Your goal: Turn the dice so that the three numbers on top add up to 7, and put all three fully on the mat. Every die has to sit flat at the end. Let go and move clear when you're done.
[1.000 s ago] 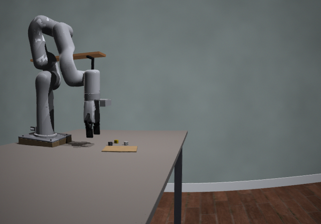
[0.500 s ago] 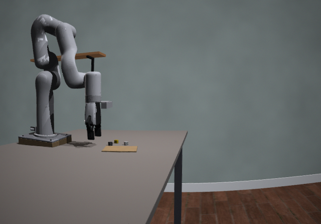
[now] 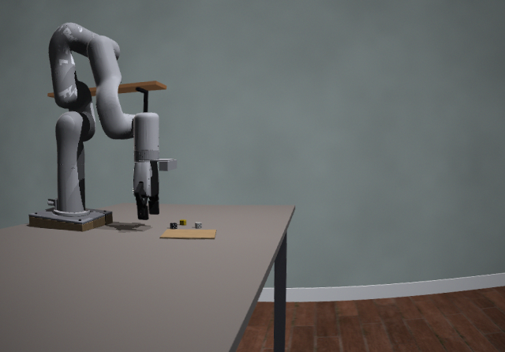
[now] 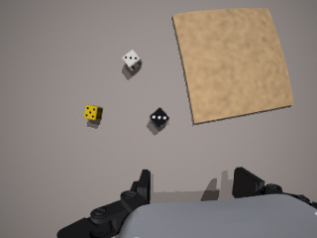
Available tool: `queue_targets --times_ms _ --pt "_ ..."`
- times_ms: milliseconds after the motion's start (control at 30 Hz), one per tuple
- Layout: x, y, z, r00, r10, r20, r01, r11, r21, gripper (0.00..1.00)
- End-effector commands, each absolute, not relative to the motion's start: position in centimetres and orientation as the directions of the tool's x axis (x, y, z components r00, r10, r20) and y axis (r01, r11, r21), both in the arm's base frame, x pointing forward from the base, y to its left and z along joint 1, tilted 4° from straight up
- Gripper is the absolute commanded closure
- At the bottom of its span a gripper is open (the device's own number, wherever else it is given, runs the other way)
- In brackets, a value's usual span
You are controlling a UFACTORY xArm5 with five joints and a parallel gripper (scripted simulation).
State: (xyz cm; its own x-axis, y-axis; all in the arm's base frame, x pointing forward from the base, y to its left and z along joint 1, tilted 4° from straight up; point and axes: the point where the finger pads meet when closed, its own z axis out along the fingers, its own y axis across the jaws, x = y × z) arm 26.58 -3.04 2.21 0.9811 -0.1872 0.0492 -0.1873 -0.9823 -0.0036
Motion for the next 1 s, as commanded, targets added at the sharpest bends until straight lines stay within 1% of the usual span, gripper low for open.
queue_targets --times_ms 0,533,667,867,967 --pt "26.7 -3.0 2.3 0.981 -0.187 0.052 -0.187 -0.982 -0.004 0.00" --pt "26.9 -3.0 2.3 0.981 -0.187 0.052 -0.187 -0.982 -0.004 0.00" --pt "28.2 -2.6 2.3 0.981 -0.187 0.052 -0.187 -0.982 -0.005 0.00" --pt "31.4 -1.8 2.4 0.981 -0.187 0.051 -0.187 -0.982 -0.007 0.00" --pt "31.9 -1.6 2.4 0.981 -0.187 0.051 -0.187 -0.982 -0.007 0.00"
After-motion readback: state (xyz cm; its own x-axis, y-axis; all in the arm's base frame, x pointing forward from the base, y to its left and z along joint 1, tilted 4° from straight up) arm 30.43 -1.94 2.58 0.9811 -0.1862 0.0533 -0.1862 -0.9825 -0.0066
